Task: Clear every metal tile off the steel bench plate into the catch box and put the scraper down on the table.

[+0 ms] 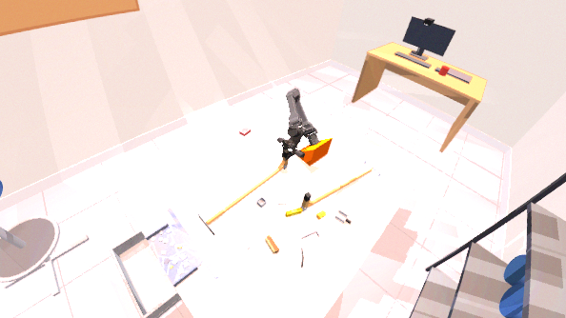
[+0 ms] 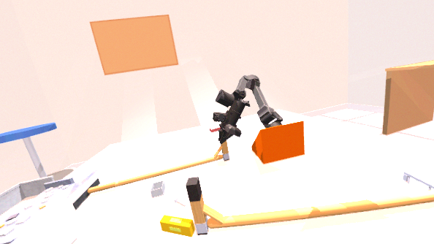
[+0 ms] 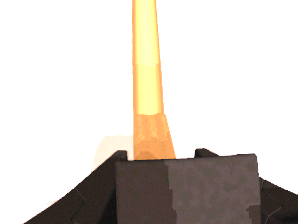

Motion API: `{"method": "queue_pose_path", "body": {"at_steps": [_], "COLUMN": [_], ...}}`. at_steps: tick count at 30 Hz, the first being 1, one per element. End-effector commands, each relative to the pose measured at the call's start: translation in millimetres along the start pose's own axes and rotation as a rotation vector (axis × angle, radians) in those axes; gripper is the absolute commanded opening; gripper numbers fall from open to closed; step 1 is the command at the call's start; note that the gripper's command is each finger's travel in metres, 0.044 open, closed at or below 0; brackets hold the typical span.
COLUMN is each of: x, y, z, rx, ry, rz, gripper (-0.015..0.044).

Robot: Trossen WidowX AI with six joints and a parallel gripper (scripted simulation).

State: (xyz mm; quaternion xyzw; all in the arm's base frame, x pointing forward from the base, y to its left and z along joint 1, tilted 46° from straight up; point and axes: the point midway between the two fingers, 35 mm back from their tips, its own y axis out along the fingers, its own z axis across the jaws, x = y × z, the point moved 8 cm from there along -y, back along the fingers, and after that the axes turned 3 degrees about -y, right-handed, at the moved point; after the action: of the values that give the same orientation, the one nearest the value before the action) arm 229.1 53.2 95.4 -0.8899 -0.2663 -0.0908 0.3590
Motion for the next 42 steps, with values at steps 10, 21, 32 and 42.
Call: {"method": "queue_pose_path", "body": {"at_steps": [10,21,32,42], "x": [2,12,27,40], "y": [0,5,13,21], "z": [-9,-11,-14,-17], "rx": [0.001,0.001,0.0,-0.001], "ry": [0.004,0.006,0.01,0.012], "rz": [-0.008,-0.007,-0.007,-0.007], "gripper": [0.0,0.0,0.0,0.0]}}
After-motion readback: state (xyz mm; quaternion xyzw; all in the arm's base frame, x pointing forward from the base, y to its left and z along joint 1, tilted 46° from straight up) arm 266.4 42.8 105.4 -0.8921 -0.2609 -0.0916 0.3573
